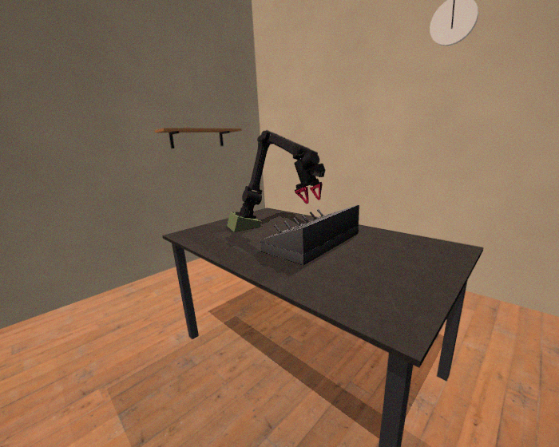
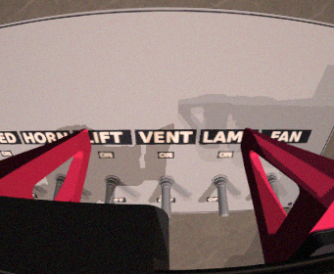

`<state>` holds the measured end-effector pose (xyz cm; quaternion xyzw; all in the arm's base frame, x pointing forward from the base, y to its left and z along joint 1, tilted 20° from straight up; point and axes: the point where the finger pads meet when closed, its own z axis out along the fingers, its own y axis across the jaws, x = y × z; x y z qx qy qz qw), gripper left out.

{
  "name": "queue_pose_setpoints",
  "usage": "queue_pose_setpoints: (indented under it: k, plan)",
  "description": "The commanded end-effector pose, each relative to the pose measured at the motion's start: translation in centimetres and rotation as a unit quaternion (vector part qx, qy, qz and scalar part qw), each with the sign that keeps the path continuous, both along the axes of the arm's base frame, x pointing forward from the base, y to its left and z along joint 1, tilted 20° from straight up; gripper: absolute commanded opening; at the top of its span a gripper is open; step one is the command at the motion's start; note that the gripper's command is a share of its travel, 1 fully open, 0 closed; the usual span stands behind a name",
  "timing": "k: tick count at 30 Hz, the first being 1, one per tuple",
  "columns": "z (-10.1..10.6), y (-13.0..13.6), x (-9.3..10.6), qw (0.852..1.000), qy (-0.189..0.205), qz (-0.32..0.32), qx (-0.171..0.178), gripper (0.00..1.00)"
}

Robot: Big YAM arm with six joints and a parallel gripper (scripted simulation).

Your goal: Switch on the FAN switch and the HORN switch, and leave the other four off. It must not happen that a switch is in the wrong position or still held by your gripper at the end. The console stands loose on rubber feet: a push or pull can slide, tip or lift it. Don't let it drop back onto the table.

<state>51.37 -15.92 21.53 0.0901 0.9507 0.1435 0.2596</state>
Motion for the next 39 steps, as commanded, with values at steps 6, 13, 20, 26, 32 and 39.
queue_pose_setpoints:
  k: [6,13,20,26,32,39]
  plan:
    - [3.3,-1.1,1.3,0.999,-0.031,0.0,-0.014,1.0]
    - [3.3,-1.1,1.3,0.999,-0.031,0.0,-0.014,1.0]
    - [3.3,-1.1,1.3,0.999,-0.031,0.0,-0.014,1.0]
    - [3.0,-1.9,1.3,0.999,-0.03,-0.004,-0.014,1.0]
    - [2.5,-2.9,1.2,1.0,-0.026,-0.004,-0.013,1.0]
    - [1.7,-5.2,0.9,1.0,-0.025,-0.004,-0.014,1.0]
